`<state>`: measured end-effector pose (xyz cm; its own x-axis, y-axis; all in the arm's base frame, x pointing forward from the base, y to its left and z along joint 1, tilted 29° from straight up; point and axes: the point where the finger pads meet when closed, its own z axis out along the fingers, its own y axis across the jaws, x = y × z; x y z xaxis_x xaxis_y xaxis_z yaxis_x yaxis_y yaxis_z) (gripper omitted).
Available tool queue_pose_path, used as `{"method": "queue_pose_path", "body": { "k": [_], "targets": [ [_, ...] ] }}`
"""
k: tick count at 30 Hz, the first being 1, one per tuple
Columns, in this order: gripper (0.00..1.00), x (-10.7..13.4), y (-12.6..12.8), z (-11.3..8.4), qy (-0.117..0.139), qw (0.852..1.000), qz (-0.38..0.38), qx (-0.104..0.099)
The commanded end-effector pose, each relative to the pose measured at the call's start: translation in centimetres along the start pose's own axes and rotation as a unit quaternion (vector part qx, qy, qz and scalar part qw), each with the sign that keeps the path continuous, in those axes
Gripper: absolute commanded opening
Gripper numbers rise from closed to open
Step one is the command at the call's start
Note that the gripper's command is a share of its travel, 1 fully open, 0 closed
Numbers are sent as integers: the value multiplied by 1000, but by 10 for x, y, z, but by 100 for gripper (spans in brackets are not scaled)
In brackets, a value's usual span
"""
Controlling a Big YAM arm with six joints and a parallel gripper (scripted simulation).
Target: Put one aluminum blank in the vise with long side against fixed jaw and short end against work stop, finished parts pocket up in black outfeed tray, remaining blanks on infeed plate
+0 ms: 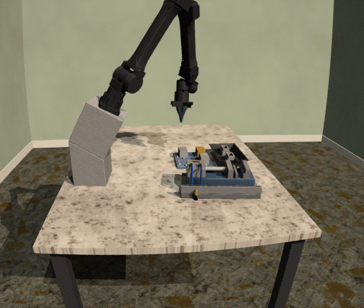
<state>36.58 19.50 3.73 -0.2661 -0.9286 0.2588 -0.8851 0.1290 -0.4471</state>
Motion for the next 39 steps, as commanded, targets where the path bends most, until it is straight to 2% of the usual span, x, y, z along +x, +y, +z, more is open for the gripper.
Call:
{"method": "queue_pose_path", "body": {
  "k": [1,2,4,5,20,39],
  "targets": [
    [0,20,-13,-6,-96,995,-6,21],
    [0,21,-14,-7,-121,992,-10,27],
    [0,22,-14,-8,-137,990,-13,31],
    [64,22,-14,-8,-137,990,-13,32],
    [64,11,-11,-9,-140,989,-26,31],
    [64,12,-15,-12,-142,989,-22,34]
  ]
}}
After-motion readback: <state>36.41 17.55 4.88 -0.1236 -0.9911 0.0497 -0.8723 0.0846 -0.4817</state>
